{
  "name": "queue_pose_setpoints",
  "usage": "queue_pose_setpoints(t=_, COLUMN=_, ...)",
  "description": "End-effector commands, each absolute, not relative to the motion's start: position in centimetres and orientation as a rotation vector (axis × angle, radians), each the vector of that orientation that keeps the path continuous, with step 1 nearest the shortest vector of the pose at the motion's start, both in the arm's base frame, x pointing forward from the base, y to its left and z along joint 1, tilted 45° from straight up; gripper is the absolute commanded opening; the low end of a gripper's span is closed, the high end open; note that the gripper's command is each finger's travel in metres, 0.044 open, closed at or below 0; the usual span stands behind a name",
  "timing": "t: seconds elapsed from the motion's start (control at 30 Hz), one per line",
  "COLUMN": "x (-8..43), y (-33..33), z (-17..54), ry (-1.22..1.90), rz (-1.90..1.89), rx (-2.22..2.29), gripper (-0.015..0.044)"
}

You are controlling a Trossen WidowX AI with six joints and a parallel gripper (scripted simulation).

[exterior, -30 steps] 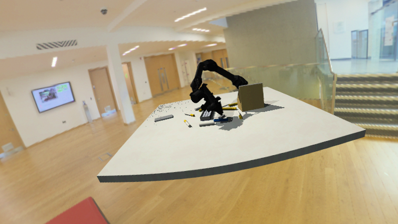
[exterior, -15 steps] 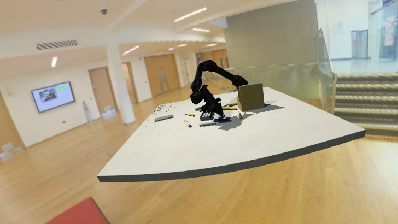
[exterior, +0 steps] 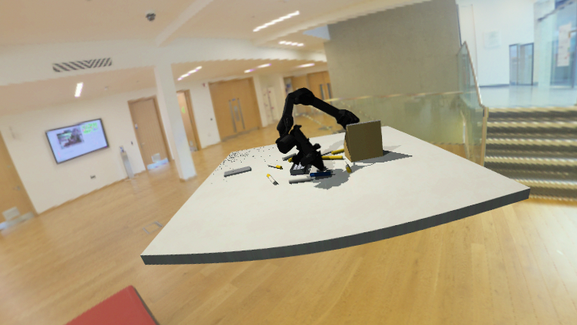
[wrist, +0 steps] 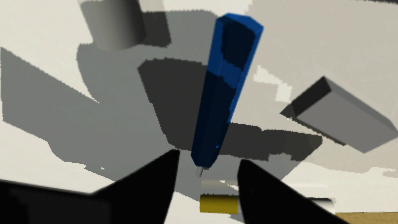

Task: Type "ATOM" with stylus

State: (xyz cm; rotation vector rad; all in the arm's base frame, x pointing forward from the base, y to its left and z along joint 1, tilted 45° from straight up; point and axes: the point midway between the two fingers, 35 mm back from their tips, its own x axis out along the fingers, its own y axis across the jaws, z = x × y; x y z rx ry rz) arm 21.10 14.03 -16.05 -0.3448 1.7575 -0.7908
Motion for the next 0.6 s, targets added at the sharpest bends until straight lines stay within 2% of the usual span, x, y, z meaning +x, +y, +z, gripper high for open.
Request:
queue_pose_setpoints(t=0.0, x=21.09, y=13.71, z=-16.39, ry=1.758, rz=-0.790, rx=-0.352, gripper=0.0150)
queue_pose_setpoints(t=0.57, x=21.26, y=13.00, z=-17.10, ry=1.758, rz=-0.791, rx=-0.352, gripper=0.0150)
